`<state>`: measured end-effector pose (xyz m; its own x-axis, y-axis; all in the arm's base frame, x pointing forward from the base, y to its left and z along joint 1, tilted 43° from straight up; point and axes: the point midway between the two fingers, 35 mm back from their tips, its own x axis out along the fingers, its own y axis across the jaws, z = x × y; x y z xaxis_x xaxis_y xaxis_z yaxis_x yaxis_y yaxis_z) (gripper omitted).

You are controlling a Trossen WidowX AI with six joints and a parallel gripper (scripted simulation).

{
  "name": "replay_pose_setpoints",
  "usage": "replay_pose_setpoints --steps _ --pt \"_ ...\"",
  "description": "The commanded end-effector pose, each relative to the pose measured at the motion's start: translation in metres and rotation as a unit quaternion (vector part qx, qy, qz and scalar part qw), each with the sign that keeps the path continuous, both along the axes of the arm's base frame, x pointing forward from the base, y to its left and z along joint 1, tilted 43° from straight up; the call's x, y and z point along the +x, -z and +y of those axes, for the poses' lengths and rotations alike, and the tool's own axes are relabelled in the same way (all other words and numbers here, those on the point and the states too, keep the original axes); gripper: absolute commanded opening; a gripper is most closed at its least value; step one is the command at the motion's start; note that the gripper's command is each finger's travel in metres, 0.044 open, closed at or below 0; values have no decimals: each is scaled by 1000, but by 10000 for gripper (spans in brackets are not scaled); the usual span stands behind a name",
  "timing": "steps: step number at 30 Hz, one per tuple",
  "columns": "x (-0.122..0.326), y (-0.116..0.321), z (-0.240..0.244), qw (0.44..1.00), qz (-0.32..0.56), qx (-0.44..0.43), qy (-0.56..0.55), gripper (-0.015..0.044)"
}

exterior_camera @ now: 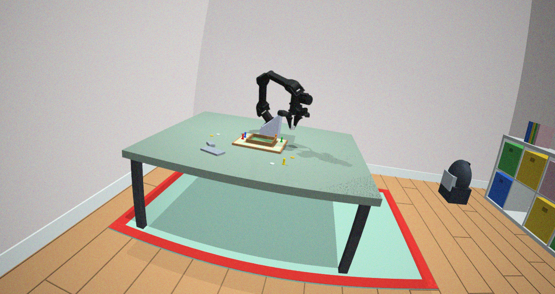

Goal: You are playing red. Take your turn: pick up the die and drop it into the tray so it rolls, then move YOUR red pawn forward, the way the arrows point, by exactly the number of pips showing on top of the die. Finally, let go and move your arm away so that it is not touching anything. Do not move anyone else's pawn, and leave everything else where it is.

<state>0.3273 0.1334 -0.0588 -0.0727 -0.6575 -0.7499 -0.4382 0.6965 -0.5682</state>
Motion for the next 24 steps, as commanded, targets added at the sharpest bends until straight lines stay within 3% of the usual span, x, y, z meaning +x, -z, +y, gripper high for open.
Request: replay_pose_setpoints --steps 1,24 --pt "-1 -13 -17 999 34 3 -42 0" --pt "-27 -67 -107 939 228 19 -257 0"
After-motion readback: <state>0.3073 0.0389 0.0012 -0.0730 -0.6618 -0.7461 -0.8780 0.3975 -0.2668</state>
